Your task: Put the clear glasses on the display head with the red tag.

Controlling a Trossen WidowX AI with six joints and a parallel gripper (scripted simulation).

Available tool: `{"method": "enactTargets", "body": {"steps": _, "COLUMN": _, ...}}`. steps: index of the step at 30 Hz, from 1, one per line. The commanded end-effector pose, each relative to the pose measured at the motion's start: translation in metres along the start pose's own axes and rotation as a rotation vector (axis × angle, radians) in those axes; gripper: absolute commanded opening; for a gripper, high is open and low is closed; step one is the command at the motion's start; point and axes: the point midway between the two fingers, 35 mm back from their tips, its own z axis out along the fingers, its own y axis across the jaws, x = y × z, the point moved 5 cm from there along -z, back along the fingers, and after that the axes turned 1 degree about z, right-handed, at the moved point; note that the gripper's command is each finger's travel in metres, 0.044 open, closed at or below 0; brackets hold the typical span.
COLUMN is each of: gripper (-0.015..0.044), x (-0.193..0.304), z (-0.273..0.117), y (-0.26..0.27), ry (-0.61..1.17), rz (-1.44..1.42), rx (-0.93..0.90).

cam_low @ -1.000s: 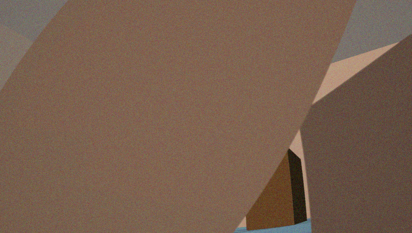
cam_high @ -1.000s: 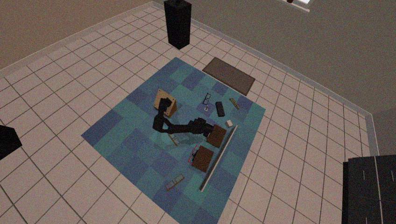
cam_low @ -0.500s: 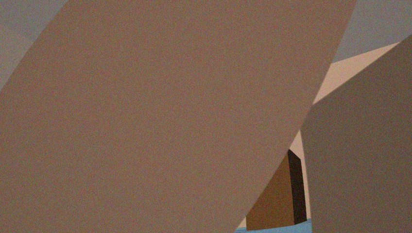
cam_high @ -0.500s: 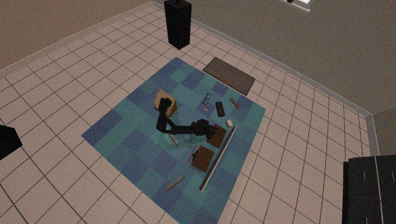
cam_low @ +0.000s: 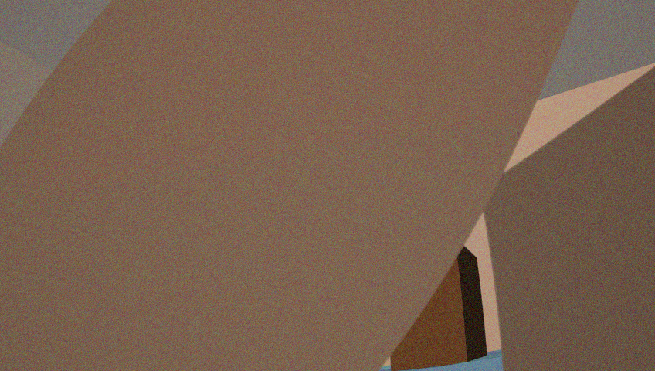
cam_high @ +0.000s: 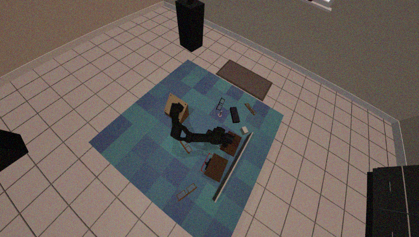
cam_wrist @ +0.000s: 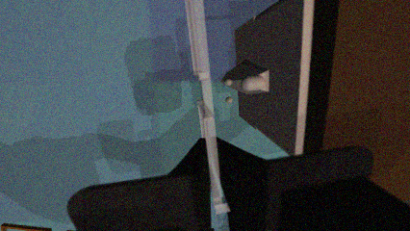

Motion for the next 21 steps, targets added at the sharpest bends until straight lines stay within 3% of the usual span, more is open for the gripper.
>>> {"method": "enactTargets", "body": {"steps": 1, "gripper": 0.0, "x": 0.0, "z": 0.003, "y": -0.005, "ry": 0.004, "rz": -0.008, "rx": -0.006}}
{"method": "enactTargets", "body": {"steps": 21, "gripper": 0.0, "x": -0.001, "z": 0.005, "y": -0.02, "ry": 0.004, "rz": -0.007, "rx": -0.006}}
